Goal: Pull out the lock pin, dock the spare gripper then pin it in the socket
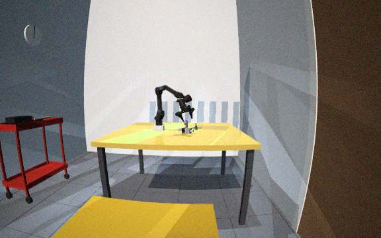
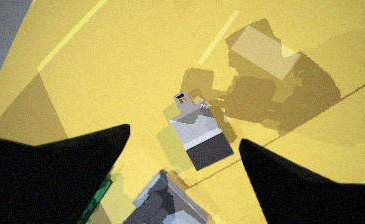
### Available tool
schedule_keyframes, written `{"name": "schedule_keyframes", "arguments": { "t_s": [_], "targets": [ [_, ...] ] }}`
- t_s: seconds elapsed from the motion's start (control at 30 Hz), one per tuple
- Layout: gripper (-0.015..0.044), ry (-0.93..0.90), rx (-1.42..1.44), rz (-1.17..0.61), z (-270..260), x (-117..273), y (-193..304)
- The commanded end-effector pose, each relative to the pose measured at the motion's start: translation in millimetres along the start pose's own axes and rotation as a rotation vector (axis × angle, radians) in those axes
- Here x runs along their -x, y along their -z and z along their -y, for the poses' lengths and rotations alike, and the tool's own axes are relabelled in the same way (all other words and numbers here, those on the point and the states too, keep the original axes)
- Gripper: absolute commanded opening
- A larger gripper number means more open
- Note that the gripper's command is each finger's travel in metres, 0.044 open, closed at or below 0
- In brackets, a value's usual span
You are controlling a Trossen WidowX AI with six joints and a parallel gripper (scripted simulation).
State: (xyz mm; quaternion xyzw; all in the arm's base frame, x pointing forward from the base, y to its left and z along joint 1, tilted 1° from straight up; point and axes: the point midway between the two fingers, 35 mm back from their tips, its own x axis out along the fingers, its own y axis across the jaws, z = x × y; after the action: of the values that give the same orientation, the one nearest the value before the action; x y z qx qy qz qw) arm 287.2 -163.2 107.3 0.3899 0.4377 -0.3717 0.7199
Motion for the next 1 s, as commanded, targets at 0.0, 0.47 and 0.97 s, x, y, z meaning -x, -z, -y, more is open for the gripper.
{"name": "schedule_keyframes", "arguments": {
  "t_s": [0.0, 0.47, 0.97],
  "targets": [
    [0.044, -0.054, 0.672, 0.127, -2.1, 11.0, -1.0],
    [0.044, -0.054, 0.672, 0.127, -2.4, 9.9, -4.0],
    [0.044, -0.054, 0.671, 0.13, 12.5, -51.7, 15.6]
  ]
}}
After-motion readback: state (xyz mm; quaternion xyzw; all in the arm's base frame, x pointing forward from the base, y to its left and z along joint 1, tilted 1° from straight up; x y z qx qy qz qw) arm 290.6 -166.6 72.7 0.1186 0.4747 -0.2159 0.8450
